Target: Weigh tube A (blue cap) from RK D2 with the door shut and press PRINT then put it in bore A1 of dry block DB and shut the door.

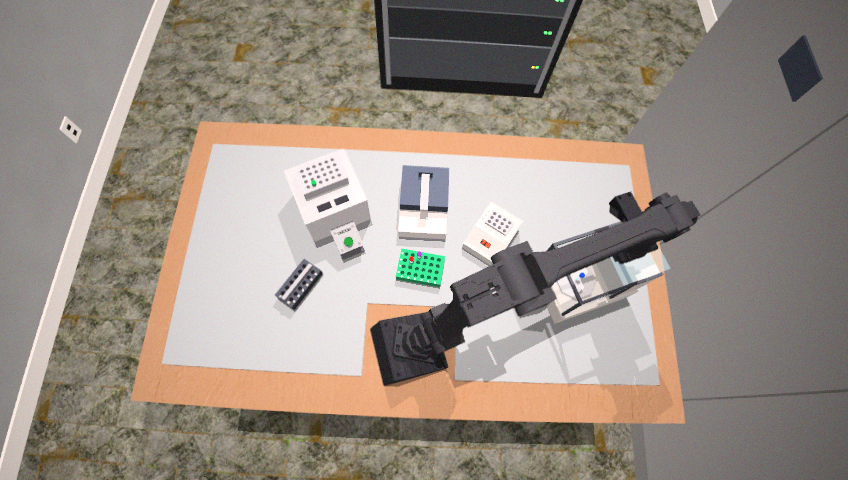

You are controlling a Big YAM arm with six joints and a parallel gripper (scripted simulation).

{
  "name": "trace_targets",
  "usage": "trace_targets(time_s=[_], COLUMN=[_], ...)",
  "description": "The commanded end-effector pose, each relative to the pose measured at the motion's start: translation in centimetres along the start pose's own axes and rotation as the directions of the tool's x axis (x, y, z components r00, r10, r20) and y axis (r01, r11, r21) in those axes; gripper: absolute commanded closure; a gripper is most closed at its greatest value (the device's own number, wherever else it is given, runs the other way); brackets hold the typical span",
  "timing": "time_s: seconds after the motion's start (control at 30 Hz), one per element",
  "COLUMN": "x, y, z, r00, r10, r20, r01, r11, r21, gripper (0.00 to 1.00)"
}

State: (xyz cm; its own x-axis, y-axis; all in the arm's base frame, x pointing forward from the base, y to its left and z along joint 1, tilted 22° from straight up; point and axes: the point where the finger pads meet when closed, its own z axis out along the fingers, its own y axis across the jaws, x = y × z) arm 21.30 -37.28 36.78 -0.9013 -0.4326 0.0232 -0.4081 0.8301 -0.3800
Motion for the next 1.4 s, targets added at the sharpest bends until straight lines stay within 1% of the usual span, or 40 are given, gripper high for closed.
trace_targets(time_s=[0.0,0.03,0.07,1.37], x=[0.41,0.41,0.37,0.37], y=[-2.56,-2.7,-2.99,-2.99], z=[-1.57,-1.57,-1.59,-1.59], r00=[1.0,1.0,1.0,1.0], r10=[0.002,0.002,0.003,0.003], r20=[0.003,0.003,0.003,0.003], r01=[-0.003,-0.003,-0.003,-0.003], r11=[0.999,0.999,0.998,0.998], r21=[0.048,0.049,0.061,0.061], gripper=[0.94,0.94,0.94,0.94])
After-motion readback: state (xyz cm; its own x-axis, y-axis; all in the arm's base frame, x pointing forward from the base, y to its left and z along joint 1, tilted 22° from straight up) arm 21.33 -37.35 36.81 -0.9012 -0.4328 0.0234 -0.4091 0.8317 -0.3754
